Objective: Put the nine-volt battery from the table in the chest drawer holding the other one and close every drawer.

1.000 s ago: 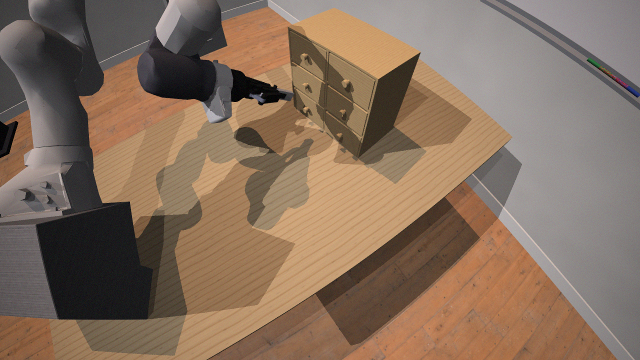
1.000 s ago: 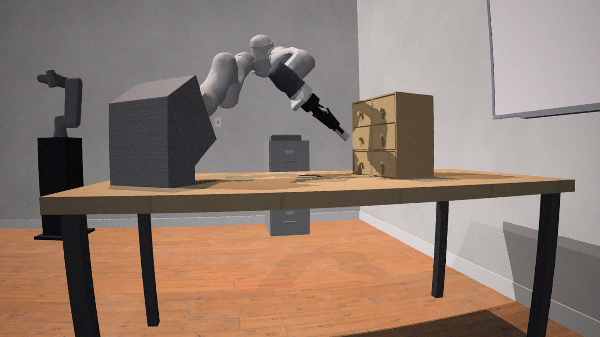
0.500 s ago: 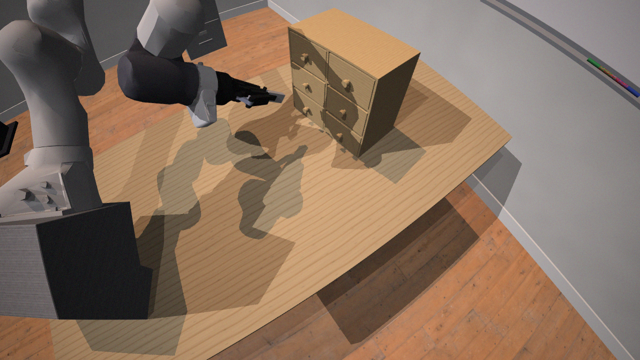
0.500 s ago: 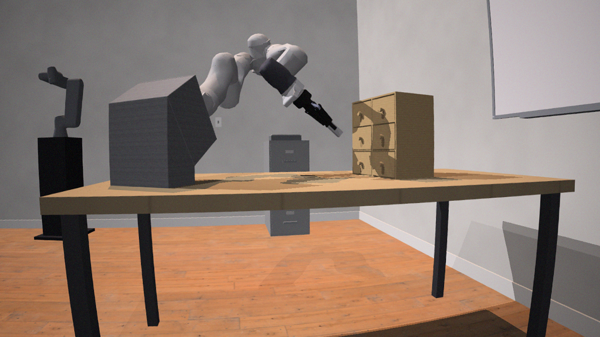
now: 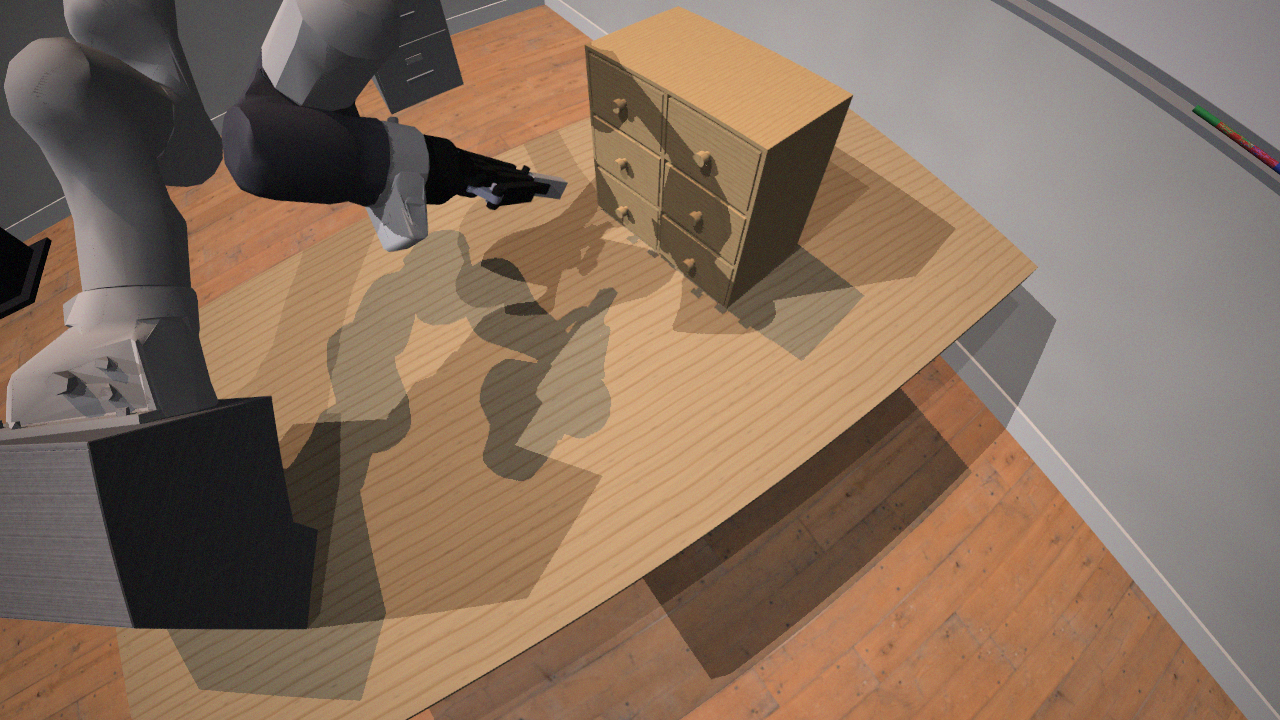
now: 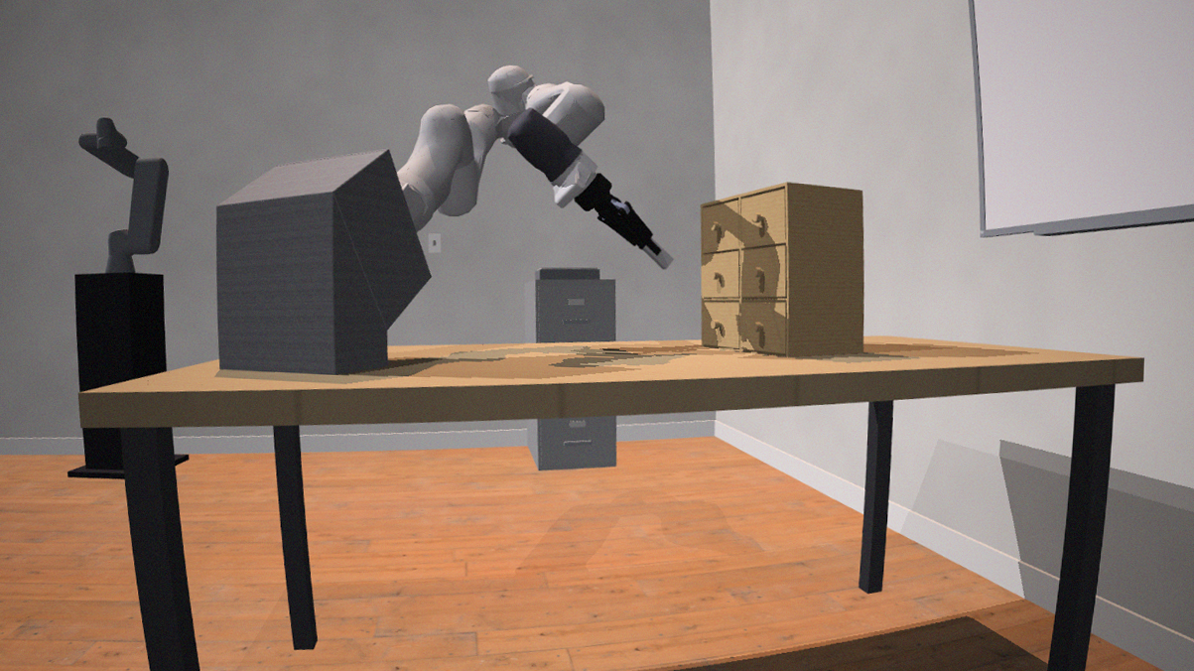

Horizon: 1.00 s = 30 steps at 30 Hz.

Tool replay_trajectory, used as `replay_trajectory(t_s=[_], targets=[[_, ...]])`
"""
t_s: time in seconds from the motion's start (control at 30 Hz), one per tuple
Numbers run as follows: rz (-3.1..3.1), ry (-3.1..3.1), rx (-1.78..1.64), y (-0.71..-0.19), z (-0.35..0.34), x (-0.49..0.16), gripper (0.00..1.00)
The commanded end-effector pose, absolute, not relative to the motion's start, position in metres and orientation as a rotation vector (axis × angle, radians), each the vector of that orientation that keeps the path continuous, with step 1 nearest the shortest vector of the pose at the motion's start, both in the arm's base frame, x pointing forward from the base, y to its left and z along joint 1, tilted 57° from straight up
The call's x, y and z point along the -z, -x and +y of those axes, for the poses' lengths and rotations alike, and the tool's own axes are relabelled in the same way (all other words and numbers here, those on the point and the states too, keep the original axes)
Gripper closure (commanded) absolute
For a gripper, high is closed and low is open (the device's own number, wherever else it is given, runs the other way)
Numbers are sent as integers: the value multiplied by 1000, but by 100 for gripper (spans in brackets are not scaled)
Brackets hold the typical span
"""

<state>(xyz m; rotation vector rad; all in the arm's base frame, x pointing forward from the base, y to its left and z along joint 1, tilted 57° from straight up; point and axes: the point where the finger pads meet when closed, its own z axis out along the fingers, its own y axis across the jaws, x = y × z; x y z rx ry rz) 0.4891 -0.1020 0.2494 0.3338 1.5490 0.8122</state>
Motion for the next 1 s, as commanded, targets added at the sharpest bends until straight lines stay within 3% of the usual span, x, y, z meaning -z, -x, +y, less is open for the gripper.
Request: replay_trajectory(t_s=[0.0, 0.97], targets=[[1568, -319, -815, -485, -102, -250, 100], [2103, -80, -959, -396, -135, -250, 100]])
